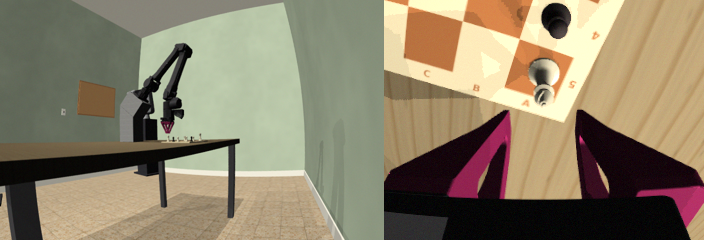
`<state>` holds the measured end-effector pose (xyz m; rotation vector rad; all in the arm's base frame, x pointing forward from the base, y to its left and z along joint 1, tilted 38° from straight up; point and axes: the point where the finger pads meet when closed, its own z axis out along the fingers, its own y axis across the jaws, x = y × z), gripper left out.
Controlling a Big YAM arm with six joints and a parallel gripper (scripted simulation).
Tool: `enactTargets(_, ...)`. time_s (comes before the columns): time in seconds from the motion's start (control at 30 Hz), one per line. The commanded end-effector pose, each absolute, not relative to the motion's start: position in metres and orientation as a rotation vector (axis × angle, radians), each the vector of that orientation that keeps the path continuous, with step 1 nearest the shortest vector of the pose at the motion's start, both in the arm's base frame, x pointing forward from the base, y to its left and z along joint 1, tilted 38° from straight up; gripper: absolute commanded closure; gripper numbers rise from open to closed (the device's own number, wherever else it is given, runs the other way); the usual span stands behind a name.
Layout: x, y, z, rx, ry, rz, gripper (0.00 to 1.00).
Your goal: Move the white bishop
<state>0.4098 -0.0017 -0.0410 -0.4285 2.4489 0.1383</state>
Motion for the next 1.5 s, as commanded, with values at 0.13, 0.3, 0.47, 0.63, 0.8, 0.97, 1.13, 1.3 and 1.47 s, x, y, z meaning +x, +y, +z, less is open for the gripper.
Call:
enactTargets(0.13, 0.4158, 0.0017, -0.0408, -0.426, 2.44, 0.141, 0.64)
enactTargets(0.3, 0.4158, 0.0017, -0.0408, -0.426, 2.44, 0.141, 0.64)
enactTargets(0.47, 0.4158, 0.0017, -0.0408, -0.426, 2.44, 0.141, 0.64)
enactTargets(0.63, 0.416, 0.0012, -0.0407, -0.426, 2.439, 0.14, 0.64)
enactTargets(0.8, 0.4154, -0.0023, -0.0412, -0.424, 2.438, 0.135, 0.64)
enactTargets(0.97, 0.4128, -0.005, -0.0428, -0.421, 2.442, 0.134, 0.64)
enactTargets(1.13, 0.4127, -0.0051, -0.0428, -0.421, 2.442, 0.133, 0.64)
enactTargets(1.3, 0.4127, -0.0051, -0.0428, -0.421, 2.442, 0.133, 0.64)
enactTargets(1.47, 0.4127, -0.0051, -0.0428, -0.421, 2.442, 0.133, 0.64)
